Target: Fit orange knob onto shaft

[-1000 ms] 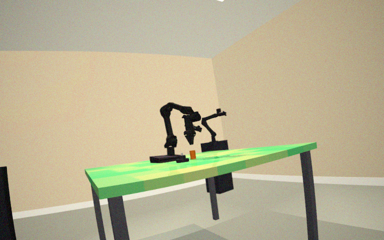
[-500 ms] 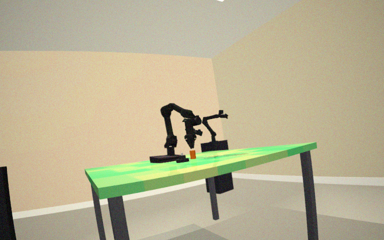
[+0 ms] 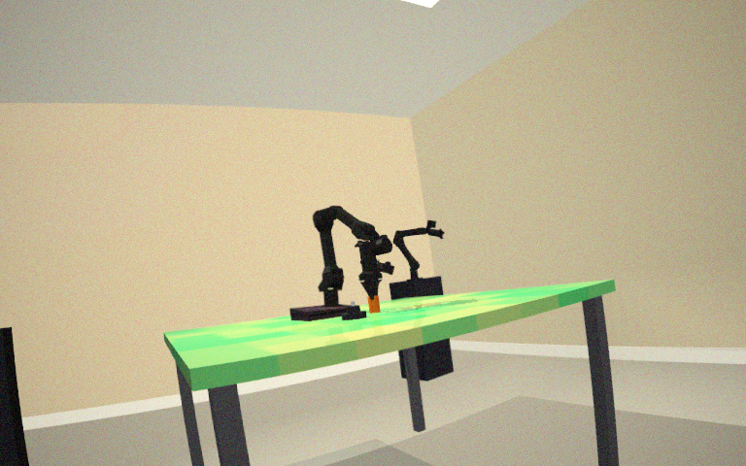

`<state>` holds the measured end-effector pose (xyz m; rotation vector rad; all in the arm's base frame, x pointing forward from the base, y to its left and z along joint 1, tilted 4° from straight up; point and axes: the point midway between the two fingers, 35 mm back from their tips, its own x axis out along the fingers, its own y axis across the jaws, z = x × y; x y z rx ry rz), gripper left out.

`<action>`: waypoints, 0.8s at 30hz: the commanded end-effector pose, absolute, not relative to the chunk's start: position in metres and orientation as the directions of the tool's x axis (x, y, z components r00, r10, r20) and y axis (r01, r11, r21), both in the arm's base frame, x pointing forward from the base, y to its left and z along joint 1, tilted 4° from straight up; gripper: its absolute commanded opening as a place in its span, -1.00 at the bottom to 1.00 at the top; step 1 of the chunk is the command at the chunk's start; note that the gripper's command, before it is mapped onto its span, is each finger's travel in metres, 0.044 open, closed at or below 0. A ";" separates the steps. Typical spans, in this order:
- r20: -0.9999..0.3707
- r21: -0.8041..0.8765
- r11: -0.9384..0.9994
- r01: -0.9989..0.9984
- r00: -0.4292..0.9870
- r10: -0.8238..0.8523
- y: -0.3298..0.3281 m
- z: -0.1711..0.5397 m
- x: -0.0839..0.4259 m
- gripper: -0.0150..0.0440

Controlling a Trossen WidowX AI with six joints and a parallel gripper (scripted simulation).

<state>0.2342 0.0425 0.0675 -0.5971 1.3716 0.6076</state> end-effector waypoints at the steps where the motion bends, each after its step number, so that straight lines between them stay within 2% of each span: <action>1: -0.995 -0.033 0.713 -0.700 0.088 0.040 0.042 0.059 0.234 1.00; 23: -0.995 -0.033 0.713 -0.700 0.088 0.040 0.042 0.026 0.234 1.00; 24: -0.995 -0.033 0.713 -0.700 0.088 0.040 0.042 0.026 0.234 0.91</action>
